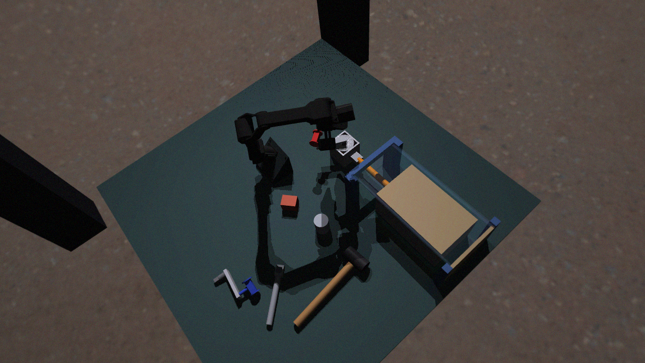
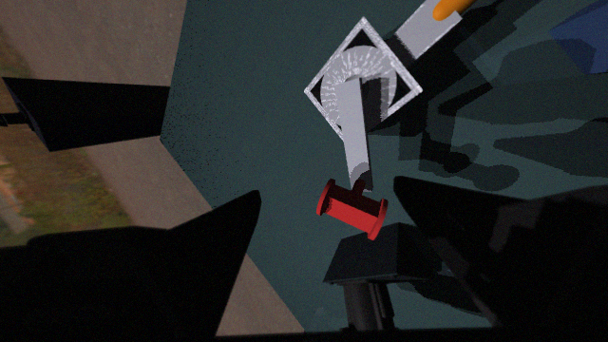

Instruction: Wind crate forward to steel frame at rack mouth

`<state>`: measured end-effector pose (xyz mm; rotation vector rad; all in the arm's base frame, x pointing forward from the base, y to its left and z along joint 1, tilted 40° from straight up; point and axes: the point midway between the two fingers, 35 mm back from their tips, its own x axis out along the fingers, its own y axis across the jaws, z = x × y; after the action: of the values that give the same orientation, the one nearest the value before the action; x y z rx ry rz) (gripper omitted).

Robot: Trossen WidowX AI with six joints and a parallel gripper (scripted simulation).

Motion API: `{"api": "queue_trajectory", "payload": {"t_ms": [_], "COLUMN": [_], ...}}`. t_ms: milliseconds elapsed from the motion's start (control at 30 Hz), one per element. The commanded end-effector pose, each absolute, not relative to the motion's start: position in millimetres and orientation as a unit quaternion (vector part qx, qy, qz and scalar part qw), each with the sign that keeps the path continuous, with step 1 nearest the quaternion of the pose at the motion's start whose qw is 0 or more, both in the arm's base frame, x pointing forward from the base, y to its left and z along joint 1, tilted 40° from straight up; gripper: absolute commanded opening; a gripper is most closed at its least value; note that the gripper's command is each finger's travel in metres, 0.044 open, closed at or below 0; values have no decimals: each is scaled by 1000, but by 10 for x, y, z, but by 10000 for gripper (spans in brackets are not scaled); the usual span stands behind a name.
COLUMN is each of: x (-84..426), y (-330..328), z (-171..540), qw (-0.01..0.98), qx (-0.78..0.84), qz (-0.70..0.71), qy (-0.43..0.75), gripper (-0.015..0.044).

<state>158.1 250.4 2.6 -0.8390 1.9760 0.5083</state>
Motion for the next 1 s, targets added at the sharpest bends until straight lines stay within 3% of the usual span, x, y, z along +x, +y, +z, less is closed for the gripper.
{"api": "queue_trajectory", "payload": {"t_ms": [0, 100, 333, 967], "x": [1542, 1510, 1503, 1509], "y": [2660, 2800, 2800, 2196], "z": [38, 74, 66, -689], "qw": [456, 462, 462, 463], "qx": [-449, -529, -534, -535], "qz": [163, 132, 130, 129], "qy": [751, 699, 695, 695], "gripper": [440, 440, 440, 440]}}
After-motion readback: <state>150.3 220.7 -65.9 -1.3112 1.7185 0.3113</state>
